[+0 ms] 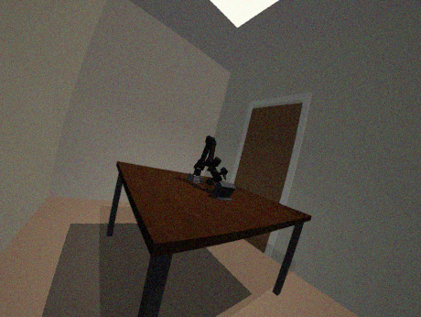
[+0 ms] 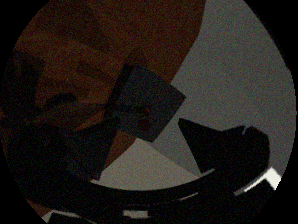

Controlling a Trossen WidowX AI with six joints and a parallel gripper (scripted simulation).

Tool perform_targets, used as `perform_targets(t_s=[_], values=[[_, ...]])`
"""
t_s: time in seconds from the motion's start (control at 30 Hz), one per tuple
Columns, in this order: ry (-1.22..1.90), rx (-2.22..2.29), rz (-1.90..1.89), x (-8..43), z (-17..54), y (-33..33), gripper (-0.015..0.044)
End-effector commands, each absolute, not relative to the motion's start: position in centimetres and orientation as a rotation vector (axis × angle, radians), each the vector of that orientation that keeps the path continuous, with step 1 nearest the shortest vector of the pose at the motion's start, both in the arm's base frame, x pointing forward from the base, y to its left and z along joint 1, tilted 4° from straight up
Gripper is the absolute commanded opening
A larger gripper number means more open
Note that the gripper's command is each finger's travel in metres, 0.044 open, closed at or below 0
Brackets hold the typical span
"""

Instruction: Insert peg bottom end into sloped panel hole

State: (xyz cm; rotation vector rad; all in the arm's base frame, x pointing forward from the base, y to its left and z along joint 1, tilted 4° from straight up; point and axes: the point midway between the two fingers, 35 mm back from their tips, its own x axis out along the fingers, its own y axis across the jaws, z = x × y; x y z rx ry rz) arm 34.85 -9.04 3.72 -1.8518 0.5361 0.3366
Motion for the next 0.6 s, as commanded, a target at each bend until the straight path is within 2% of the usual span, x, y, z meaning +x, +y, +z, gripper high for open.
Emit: perform_targets(t_s=[0.0,0.57], values=[[0.533,-1.853,0.335,34.57,4.05,-8.96,0.044],[0.535,-1.852,0.337,33.67,4.89,-8.77,0.044]])
